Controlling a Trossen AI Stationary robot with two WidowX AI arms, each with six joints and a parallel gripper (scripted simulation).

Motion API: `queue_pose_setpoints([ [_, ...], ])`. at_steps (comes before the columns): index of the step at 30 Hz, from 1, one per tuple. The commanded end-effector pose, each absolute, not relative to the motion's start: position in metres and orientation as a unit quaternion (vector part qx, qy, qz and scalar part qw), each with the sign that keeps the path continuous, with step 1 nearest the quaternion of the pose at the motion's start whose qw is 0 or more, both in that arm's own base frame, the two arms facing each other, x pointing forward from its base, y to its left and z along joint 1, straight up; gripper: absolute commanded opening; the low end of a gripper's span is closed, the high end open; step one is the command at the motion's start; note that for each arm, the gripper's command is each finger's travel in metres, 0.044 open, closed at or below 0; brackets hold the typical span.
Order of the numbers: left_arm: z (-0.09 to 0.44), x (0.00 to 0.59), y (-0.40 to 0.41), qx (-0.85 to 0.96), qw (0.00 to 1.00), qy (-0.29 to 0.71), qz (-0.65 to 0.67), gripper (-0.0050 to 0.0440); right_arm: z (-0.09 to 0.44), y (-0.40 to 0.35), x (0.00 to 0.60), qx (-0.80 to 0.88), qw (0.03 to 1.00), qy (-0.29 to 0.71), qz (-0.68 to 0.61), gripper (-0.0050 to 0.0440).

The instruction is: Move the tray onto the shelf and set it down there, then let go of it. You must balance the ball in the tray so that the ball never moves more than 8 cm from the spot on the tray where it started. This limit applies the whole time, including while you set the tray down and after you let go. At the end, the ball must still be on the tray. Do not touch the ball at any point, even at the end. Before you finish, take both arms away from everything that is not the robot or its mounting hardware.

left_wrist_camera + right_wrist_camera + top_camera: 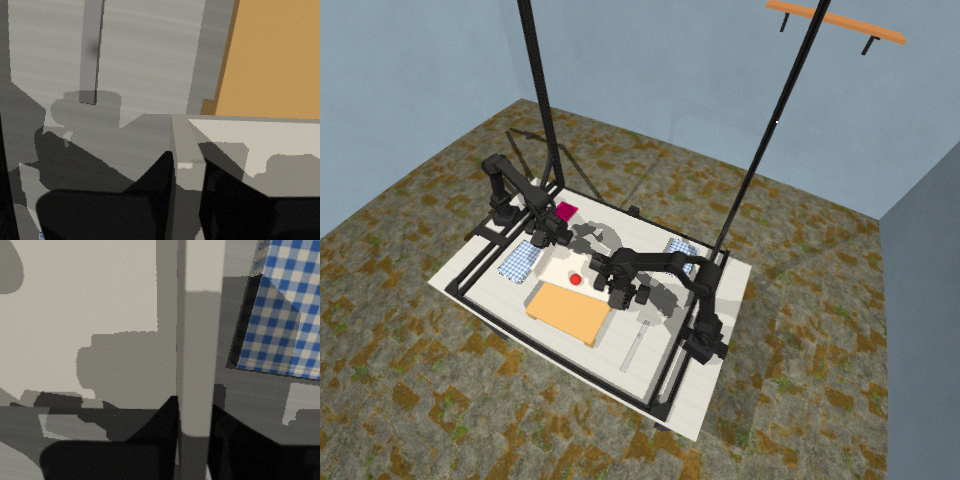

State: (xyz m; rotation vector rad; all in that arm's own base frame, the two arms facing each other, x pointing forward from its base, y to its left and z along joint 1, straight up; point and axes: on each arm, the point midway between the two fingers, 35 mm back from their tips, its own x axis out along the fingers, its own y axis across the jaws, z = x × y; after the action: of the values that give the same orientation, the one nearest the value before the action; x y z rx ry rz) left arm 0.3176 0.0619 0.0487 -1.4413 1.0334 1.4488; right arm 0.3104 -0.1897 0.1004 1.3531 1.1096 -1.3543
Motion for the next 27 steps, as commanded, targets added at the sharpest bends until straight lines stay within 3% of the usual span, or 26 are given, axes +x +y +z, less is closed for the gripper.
queue_pose_setpoints([
  [1,0.0521,0.3162,0.0637,-0.567,0.417,0.406,0.583,0.002,0.1006,-0.1923,0.3103,0.539,0.455,0.442,-0.554,0.002],
  [27,0.0499,0.3141,0.0718,-0.577,0.409,0.414,0.573,0.002,0.1028,-0.2003,0.3081,0.549,0.447,0.45,-0.544,0.002],
])
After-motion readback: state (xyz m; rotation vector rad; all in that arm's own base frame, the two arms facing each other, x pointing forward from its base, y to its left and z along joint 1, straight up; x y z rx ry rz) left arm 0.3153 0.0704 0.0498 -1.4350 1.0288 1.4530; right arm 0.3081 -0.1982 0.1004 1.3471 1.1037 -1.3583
